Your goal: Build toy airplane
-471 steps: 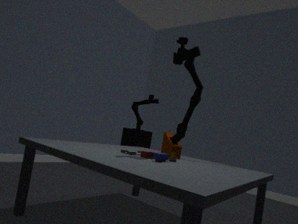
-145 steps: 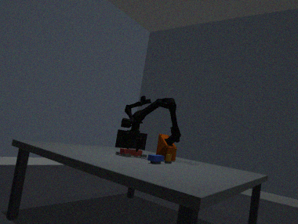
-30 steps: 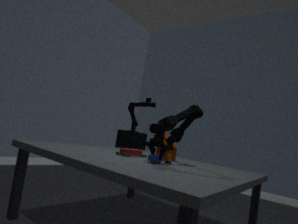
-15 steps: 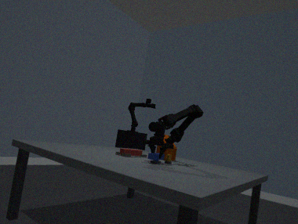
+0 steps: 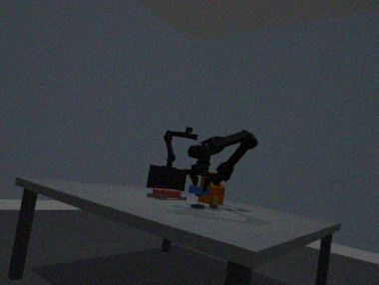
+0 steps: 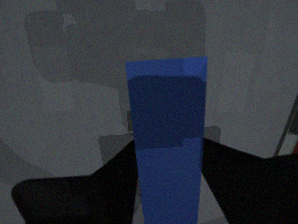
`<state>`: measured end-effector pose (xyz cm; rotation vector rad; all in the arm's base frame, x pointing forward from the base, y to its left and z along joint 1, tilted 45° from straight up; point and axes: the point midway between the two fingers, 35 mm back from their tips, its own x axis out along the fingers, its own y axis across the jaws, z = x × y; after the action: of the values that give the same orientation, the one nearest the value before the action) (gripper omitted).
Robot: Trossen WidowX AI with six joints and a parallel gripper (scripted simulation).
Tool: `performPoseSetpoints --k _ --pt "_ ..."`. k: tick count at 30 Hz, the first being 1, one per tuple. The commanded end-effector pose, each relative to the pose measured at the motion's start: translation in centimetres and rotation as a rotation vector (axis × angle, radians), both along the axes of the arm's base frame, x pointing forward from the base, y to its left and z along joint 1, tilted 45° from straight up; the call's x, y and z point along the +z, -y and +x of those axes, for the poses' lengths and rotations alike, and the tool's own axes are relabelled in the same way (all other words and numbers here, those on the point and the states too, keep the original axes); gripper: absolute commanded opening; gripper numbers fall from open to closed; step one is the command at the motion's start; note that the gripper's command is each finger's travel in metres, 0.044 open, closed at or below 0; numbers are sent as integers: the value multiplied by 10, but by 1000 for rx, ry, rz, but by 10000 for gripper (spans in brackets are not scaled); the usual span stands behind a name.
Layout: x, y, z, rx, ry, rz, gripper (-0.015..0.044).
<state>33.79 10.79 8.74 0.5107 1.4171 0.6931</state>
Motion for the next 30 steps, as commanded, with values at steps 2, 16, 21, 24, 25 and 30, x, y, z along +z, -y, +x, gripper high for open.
performPoseSetpoints --k 2,16,21,24,25,30 --pt "13 13 1 1 7 -4 0" --pt "45 44 -5 -2 7 1 0" --pt "51 50 -7 -2 7 3 0" --pt "49 52 -6 7 17 0 0" --pt "47 54 -6 14 25 -2 0" --pt "35 63 -3 55 68 -14 0"
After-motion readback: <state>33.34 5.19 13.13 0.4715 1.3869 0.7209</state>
